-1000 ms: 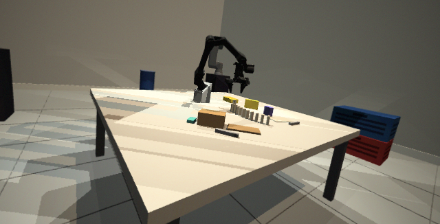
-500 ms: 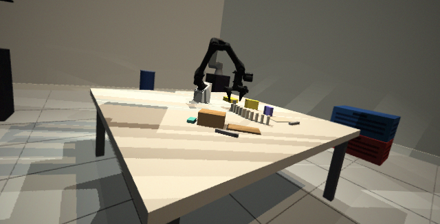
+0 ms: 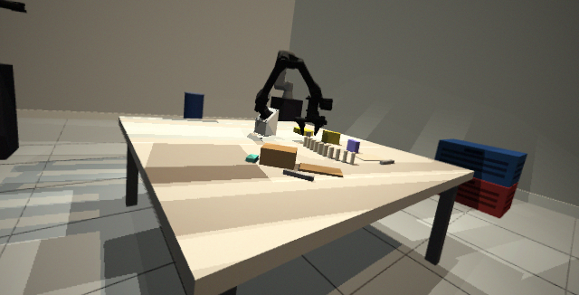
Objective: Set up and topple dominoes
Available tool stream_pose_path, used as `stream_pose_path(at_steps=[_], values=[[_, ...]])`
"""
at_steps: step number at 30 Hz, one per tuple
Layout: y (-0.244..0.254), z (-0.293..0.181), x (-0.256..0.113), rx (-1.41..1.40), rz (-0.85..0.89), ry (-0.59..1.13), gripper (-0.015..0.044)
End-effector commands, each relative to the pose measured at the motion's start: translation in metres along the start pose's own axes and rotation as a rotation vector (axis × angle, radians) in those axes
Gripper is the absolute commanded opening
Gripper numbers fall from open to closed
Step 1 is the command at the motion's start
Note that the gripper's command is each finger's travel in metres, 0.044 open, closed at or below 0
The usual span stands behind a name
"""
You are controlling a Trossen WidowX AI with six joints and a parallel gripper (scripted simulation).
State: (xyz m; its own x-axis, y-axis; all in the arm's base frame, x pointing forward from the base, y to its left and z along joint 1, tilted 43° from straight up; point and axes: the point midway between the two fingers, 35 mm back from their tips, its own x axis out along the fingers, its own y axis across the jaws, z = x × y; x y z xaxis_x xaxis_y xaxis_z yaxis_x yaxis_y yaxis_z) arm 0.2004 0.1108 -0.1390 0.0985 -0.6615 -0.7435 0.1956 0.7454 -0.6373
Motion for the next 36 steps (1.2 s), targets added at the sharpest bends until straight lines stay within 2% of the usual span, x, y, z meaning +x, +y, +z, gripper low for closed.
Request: stream_pose_path(at_steps=[1,9,20,28,30,36], values=[[-0.002,-0.001,0.003,-0.005,-0.007,0.001,0.0309],[-0.002,-0.001,0.003,-0.005,-0.007,0.001,0.0107],[-0.001,0.002,-0.001,-0.061,-0.010,-0.024,0.0107],[0.002,0.000,-0.123,-0.010,0.000,0.003,0.0107],[0.000,-0.001,-0.134,-0.004,-0.001,0.006,0.0107],[-0.001,0.001,-0.134,-0.004,0.000,0.006,0.0107]])
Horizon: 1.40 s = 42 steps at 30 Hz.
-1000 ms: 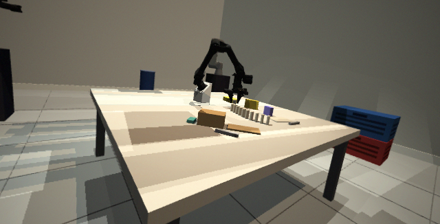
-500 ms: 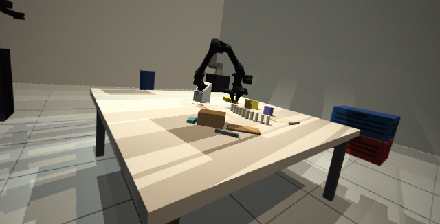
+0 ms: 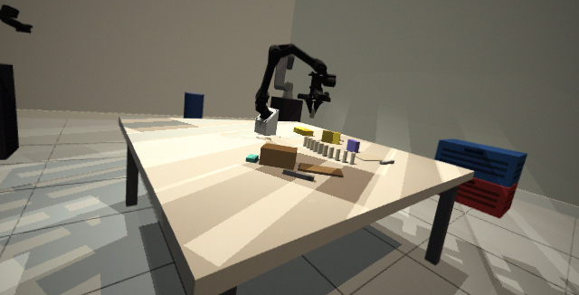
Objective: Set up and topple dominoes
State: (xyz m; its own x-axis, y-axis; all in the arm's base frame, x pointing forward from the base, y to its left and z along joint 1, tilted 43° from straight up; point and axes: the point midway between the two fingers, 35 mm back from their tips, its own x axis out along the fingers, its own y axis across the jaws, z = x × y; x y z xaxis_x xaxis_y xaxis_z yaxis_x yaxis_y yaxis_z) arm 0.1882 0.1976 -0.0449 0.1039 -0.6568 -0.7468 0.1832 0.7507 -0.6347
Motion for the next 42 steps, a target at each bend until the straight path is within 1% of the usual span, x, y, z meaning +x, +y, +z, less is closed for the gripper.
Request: stream_pose_path(at_steps=[1,6,9,16,27,37,39,42], values=[[-0.009,0.009,-0.006,0.008,-0.005,0.010,0.0107],[-0.070,0.074,-0.007,0.007,-0.008,0.006,0.0107],[-0.094,0.092,-0.005,0.008,-0.016,0.004,0.0107],[-0.094,0.093,-0.001,0.008,-0.016,0.004,0.0107],[-0.091,0.098,0.063,0.008,-0.011,0.004,0.0107],[-0.097,0.094,0.119,0.009,-0.019,0.002,0.0107],[-0.098,0.092,0.125,0.010,-0.021,0.002,0.0107],[-0.099,0.092,0.126,0.010,-0.021,0.002,0.0107]])
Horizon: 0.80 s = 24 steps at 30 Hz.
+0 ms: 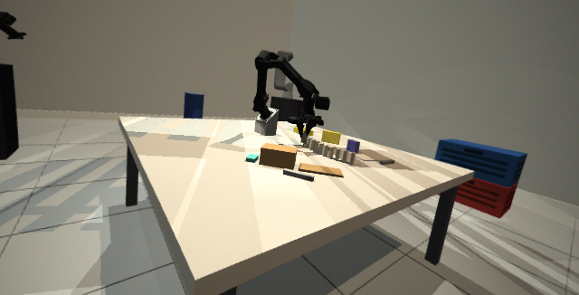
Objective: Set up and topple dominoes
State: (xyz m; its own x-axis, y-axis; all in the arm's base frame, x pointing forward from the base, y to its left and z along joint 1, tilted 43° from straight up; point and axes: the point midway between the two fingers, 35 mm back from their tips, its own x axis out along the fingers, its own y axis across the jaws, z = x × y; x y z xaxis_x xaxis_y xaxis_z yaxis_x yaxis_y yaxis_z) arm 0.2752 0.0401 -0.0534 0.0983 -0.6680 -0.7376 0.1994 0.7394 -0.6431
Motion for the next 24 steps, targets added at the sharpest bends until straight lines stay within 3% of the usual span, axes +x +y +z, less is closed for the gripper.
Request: stream_pose_path(at_steps=[1,10,22,24], values=[[-0.0017,-0.0022,0.0074,-0.005,-0.006,-0.001,0.0107],[-0.0017,-0.0022,0.0074,-0.005,-0.006,-0.001,0.0107],[-0.0017,-0.0022,0.0074,-0.005,-0.006,-0.001,0.0422],[-0.0017,-0.0022,0.0074,-0.005,-0.006,-0.001,0.0440]])
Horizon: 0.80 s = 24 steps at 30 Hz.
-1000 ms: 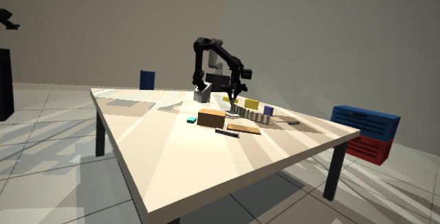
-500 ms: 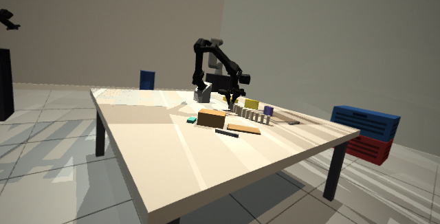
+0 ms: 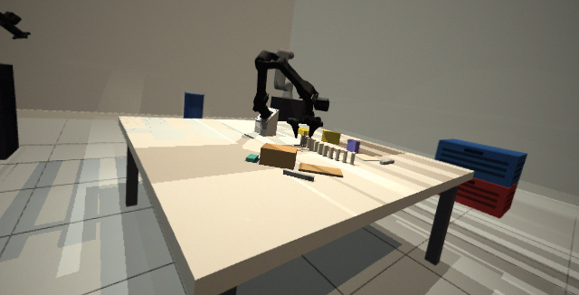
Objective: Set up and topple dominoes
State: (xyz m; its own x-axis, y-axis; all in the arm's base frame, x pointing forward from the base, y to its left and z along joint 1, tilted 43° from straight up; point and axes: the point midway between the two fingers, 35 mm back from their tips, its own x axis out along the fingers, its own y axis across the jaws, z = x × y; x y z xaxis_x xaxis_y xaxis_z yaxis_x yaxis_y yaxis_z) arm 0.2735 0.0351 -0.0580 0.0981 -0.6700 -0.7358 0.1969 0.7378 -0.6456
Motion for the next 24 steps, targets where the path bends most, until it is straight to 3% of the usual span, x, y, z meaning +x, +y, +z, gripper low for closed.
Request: stream_pose_path(at_steps=[1,4,11,18,24], values=[[-0.001,0.000,0.001,-0.003,-0.003,0.000,0.0440],[0.003,0.004,-0.021,-0.003,0.003,0.000,0.0440],[0.002,0.001,-0.126,-0.001,0.005,0.003,0.0440],[0.001,0.000,-0.130,-0.001,0.004,0.003,0.0440],[0.003,-0.009,-0.114,-0.414,0.004,0.002,0.0282]])
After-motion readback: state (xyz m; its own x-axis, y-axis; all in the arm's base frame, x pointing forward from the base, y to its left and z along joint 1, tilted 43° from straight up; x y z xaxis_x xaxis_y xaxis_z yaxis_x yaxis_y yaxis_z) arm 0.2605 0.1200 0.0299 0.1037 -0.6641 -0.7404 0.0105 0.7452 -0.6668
